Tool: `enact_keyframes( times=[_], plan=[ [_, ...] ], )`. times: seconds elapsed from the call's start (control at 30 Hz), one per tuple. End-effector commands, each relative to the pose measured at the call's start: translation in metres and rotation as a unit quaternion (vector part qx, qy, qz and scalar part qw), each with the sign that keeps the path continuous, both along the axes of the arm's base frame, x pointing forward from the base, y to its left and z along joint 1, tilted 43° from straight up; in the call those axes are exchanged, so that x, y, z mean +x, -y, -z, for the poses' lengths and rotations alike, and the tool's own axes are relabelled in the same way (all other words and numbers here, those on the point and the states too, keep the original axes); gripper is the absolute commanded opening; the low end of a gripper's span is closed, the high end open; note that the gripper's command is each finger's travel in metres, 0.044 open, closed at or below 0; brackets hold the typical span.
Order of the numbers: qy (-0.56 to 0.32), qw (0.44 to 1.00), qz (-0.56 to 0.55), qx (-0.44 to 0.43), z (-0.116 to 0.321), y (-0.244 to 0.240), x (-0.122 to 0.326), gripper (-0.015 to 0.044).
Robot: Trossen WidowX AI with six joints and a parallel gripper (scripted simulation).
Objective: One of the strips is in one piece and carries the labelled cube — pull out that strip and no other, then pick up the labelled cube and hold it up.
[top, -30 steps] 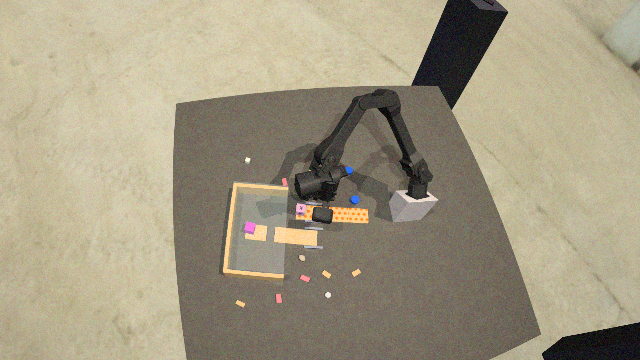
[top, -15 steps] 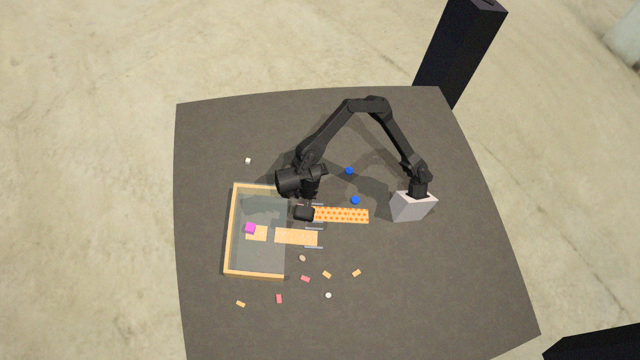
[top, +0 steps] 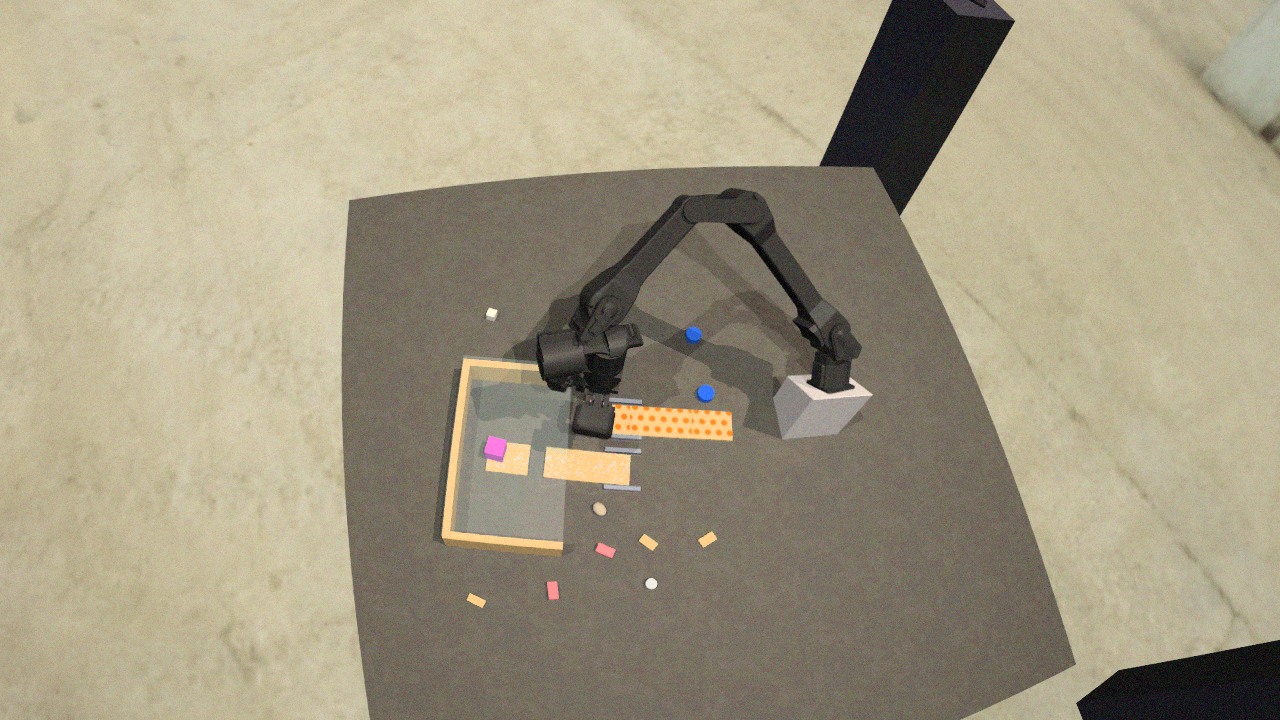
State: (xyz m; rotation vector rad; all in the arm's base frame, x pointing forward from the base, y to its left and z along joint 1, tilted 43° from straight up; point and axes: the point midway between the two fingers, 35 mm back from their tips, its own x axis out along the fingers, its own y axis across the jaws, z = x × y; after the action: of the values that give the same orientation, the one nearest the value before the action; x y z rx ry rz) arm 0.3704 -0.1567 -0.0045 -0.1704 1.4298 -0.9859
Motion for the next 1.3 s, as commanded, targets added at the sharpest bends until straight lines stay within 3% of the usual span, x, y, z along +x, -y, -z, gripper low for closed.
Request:
enact_keyframes(
  times=[0.0, 0.9, 1.03, 1.27],
  plan=[
    [-0.007, 1.000, -0.001, -0.001, 0.007, 0.004, -0.003, 0.0250],
    [-0.008, 1.000, -0.001, -0.003, 0.032, 0.026, -0.010, 0.0250],
    [-0.003, 1.000, 0.000, -0.001, 0.030, 0.025, -0.009, 0.0145],
    [-0.003, 1.000, 0.000, -0.001, 0.030, 0.025, -0.009, 0.0079]
  ],
)
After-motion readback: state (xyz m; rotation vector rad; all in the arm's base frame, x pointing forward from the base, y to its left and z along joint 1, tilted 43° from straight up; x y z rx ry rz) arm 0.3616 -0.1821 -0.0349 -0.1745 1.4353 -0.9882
